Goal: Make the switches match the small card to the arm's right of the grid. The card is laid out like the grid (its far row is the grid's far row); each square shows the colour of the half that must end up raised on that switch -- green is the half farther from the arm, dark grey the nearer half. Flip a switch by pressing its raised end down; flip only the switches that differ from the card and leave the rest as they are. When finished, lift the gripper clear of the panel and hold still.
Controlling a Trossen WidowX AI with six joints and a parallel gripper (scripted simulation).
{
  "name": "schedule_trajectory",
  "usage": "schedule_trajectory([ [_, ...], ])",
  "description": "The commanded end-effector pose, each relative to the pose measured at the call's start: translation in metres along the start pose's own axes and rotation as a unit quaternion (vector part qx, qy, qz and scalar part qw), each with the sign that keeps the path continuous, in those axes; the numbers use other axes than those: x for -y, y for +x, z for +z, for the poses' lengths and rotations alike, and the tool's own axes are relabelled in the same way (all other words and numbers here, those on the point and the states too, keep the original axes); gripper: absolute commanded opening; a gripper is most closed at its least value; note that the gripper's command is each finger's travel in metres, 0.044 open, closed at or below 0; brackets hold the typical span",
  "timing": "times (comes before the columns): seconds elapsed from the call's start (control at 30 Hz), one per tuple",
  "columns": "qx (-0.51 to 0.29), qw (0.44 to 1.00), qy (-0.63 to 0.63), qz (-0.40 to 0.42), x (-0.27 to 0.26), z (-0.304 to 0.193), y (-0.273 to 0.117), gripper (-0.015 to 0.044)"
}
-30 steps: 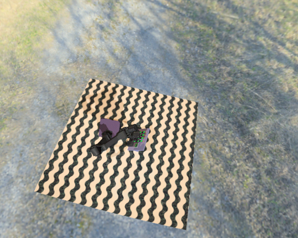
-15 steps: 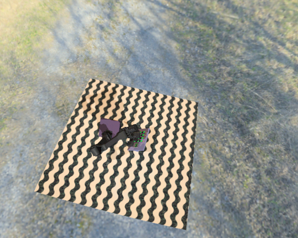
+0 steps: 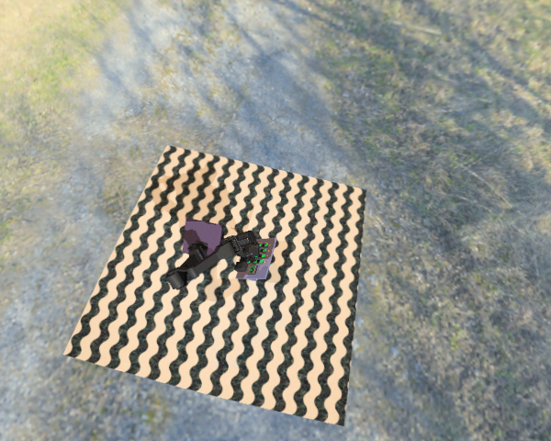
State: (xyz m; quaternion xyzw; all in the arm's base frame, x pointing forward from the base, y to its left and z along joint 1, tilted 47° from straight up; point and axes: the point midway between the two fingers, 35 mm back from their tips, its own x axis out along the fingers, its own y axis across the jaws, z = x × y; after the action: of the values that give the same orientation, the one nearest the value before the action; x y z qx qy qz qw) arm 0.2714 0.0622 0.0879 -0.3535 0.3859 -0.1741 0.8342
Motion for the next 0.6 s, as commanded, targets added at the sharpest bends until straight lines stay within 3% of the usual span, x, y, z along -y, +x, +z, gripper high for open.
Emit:
schedule_trajectory([
  [0.0,-0.001,1.0,-0.002,0.003,-0.001,0.0,0.001,0.0],
  [0.23,-0.001,1.0,-0.001,0.0,0.0,0.0,-0.001,0.0],
  [0.43,0.008,1.0,-0.003,0.005,-0.003,-0.003,-0.056,0.0],
  [0.57,0.011,1.0,-0.003,0.004,-0.002,-0.003,-0.063,0.0],
])
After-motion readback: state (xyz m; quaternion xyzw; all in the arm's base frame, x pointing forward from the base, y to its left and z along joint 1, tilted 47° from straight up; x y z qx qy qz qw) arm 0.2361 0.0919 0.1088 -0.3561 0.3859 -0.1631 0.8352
